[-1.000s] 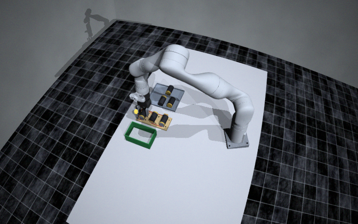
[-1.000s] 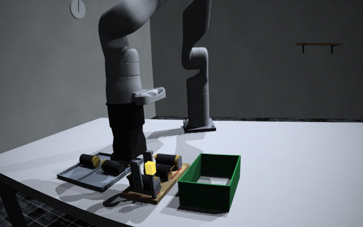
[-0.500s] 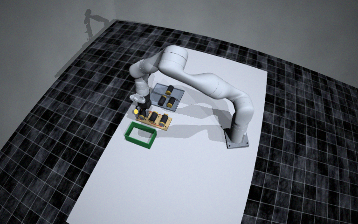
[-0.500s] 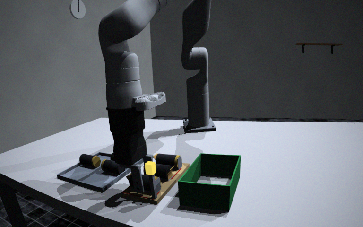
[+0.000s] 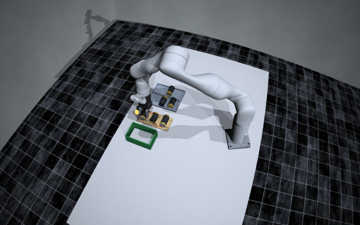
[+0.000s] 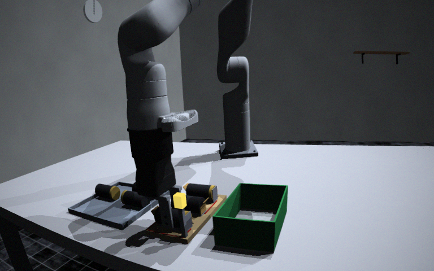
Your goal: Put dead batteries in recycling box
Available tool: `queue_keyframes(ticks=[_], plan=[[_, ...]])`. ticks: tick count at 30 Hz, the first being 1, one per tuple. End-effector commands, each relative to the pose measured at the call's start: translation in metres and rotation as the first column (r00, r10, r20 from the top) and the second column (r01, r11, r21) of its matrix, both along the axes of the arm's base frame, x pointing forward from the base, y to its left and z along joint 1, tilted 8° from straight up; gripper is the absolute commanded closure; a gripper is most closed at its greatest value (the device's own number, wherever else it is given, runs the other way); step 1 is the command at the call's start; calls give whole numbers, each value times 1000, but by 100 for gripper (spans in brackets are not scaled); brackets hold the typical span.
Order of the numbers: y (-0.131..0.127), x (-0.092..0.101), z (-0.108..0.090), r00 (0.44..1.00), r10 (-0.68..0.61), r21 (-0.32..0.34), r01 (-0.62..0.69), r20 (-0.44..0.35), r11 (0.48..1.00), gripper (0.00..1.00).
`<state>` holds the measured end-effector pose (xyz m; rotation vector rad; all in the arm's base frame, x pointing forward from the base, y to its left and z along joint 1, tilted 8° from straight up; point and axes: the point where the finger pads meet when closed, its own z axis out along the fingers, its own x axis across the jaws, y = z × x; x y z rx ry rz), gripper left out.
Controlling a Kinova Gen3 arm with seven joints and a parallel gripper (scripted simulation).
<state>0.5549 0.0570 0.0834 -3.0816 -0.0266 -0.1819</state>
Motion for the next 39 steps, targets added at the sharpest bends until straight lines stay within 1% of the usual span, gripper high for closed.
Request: queue_keyframes(ticks=[1,16,21,30,33,39], plan=[[0,1,1,1000,0,0,0,2,1000,43],[0,1,1,1000,0,0,0,2,1000,43],[0,0,5,1000,0,0,0,2,1000,43],[-2,-4,42,1000,0,0,0,2,1000,43],[-3,-5,46,1000,0,0,0,2,1000,43],[-3,-5,46,1000,0,0,0,2,1000,43]])
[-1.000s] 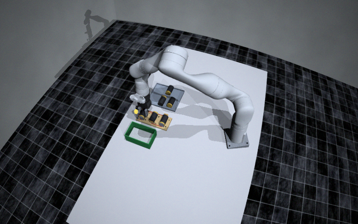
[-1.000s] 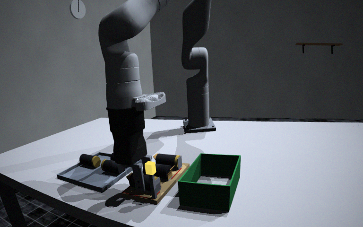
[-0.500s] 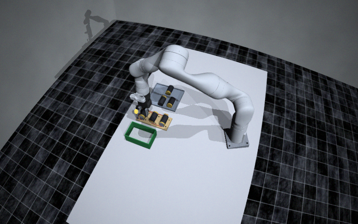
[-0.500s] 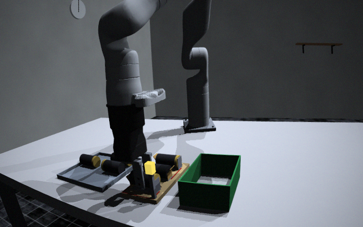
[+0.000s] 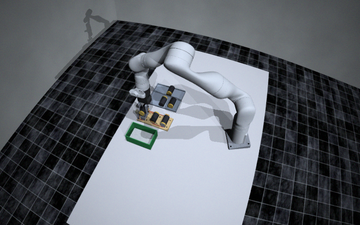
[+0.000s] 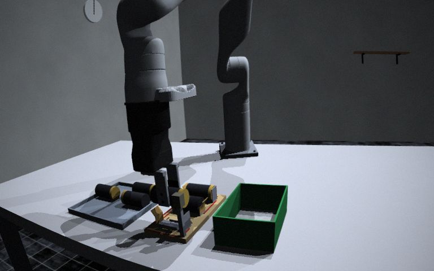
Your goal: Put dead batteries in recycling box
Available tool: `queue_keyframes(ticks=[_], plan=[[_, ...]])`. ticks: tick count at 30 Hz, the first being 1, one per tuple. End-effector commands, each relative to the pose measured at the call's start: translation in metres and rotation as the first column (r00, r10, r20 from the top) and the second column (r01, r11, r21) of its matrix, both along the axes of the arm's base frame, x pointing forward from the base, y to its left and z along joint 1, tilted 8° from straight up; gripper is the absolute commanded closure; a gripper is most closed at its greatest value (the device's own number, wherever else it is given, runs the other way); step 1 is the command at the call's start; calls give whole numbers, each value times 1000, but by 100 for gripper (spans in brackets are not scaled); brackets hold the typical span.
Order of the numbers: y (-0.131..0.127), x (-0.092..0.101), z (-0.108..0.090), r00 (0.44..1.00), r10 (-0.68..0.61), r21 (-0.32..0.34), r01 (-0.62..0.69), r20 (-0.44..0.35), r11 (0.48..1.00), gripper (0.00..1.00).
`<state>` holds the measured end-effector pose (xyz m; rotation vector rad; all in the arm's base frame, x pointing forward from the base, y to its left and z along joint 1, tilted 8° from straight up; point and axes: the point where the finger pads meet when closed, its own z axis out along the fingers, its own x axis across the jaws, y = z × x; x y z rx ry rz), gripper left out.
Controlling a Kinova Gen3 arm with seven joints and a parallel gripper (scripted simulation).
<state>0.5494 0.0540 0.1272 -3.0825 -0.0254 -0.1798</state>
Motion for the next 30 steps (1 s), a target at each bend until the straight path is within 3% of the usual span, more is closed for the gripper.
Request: queue_keyframes(ticks=[1,5,14,30], plan=[[0,1,2,1000,1,1,-1,3,1000,43],[0,-1,13,1000,1,1,-1,3,1000,43],[-4,-8,73,1000,1,1,-1,3,1000,43],[-11,-9,79,1000,1,1,-1,3,1000,43]])
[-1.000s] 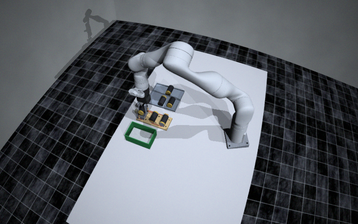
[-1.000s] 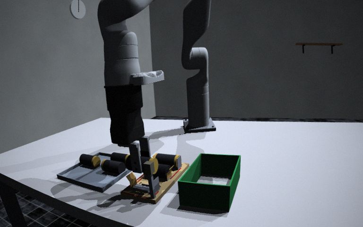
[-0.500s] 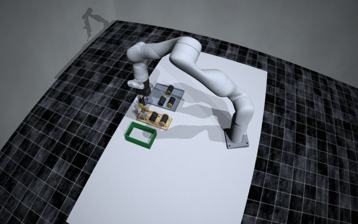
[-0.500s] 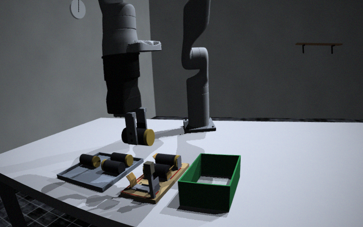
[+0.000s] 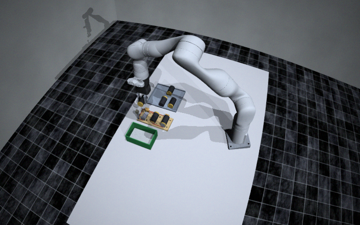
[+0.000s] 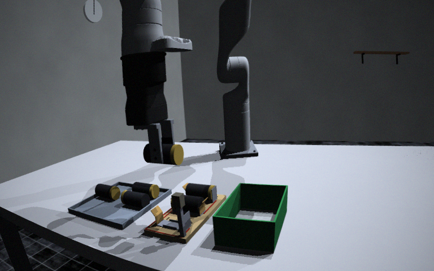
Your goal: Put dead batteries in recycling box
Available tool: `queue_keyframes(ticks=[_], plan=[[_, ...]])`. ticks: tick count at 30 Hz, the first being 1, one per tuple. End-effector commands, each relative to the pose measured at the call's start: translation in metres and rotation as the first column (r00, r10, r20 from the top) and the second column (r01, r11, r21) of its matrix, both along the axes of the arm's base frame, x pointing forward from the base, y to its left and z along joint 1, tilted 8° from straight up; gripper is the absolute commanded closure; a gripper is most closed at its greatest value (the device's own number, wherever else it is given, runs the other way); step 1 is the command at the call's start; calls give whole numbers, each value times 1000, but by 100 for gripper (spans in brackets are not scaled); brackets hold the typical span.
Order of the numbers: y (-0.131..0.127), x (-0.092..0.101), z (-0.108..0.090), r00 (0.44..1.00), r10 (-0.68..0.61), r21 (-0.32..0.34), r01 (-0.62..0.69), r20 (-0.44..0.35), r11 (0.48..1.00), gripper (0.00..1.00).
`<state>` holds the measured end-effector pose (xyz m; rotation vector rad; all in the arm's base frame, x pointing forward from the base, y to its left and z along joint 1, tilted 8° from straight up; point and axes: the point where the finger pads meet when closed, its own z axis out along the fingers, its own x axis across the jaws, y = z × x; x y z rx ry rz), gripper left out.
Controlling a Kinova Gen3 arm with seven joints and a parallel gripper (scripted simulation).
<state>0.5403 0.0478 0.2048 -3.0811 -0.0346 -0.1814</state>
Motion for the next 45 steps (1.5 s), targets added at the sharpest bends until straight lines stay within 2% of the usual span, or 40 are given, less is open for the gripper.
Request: queue_keyframes(ticks=[1,4,9,18,20,27,33,45], plan=[[-8,1,1,1000,-5,0,5,2,1000,43],[-11,1,1,1000,-5,0,5,2,1000,43],[-36,1,-1,1000,-5,0,5,2,1000,43],[-109,2,-5,1000,-5,0,5,2,1000,43],[-109,2,-5,1000,-5,0,5,2,1000,43],[-169,3,-8,1000,-5,0,5,2,1000,43],[-209,4,-10,1000,-5,0,5,2,1000,43],[-236,4,-12,1000,-5,0,5,2,1000,43]])
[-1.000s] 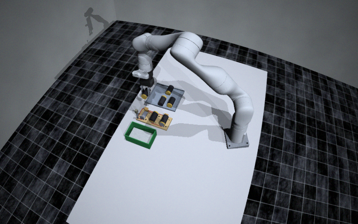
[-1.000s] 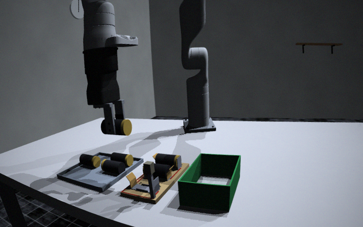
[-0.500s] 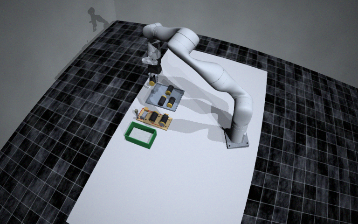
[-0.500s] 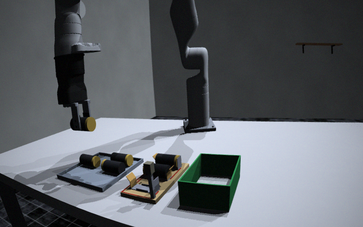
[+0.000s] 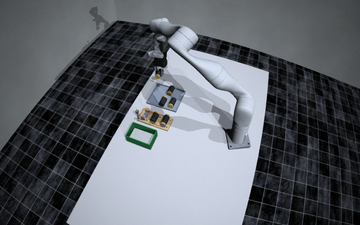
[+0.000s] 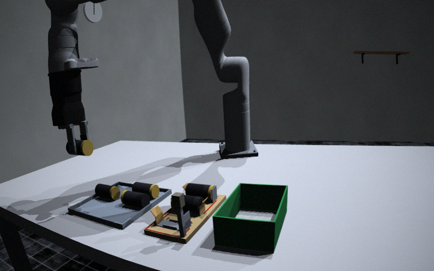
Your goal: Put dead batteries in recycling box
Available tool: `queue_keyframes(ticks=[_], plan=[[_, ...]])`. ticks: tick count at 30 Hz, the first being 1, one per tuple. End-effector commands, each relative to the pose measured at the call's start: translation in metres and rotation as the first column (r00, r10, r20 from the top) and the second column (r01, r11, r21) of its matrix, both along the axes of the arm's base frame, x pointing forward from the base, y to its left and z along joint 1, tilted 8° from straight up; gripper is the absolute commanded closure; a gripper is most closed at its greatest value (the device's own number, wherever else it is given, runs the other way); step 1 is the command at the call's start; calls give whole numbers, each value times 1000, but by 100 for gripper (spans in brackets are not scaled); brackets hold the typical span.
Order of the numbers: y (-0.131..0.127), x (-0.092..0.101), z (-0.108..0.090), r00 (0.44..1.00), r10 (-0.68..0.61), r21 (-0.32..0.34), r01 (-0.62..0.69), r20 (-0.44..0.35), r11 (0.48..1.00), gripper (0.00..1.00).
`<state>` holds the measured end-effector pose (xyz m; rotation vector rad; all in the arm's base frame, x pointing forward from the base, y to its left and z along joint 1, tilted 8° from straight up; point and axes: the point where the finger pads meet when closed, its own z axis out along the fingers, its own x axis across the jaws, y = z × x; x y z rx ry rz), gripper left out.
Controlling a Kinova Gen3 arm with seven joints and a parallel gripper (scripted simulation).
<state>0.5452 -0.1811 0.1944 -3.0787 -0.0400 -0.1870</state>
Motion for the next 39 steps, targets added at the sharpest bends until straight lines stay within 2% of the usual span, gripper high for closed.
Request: queue_keyframes(ticks=[1,29,33,39], plan=[[-7,-1,-1,1000,-9,-2,9,-2,1000,43],[-7,-1,-2,1000,-6,-2,6,-1,1000,43],[-7,1,-16,1000,-6,-2,6,-1,1000,43],[-4,6,-62,1000,-6,-2,6,-1,1000,43]])
